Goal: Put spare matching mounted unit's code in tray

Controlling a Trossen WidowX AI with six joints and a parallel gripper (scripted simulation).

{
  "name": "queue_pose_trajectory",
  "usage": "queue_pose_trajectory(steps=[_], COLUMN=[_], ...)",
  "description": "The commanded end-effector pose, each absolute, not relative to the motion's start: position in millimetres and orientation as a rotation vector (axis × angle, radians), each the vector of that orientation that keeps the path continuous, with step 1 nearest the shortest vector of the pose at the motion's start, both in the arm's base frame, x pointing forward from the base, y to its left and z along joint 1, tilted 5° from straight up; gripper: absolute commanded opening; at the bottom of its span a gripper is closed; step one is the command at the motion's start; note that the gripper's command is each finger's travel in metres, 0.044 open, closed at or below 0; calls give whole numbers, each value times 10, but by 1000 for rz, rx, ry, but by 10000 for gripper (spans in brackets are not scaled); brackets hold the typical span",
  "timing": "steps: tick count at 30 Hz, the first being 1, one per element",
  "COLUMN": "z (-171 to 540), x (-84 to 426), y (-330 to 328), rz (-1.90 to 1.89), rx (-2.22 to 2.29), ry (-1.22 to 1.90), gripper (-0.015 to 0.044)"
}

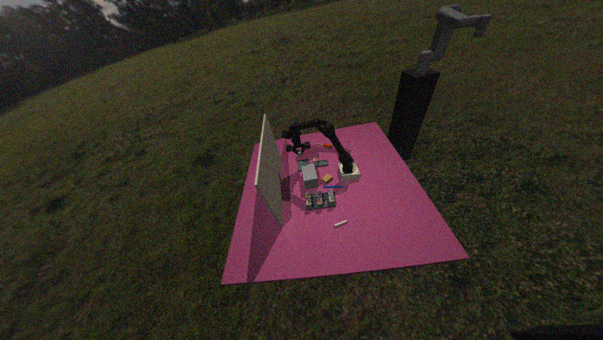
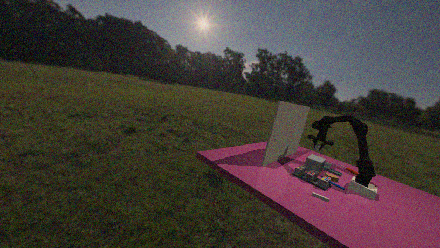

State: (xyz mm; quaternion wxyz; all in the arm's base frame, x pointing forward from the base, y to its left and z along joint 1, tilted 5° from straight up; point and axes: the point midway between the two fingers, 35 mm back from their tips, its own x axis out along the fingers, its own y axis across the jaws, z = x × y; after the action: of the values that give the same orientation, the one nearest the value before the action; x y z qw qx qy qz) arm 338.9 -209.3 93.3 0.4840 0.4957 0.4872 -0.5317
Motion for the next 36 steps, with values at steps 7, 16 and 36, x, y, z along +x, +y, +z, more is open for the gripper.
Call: queue_pose_trajectory(steps=[7,16,36], z=[836,762,599], x=[3388,3387,3380], y=[-2098,-2102,-2107], rz=[-1297,-1297,-1297], rx=[1208,1208,1208], ry=[1191,1191,1191], gripper=[0,0,0])
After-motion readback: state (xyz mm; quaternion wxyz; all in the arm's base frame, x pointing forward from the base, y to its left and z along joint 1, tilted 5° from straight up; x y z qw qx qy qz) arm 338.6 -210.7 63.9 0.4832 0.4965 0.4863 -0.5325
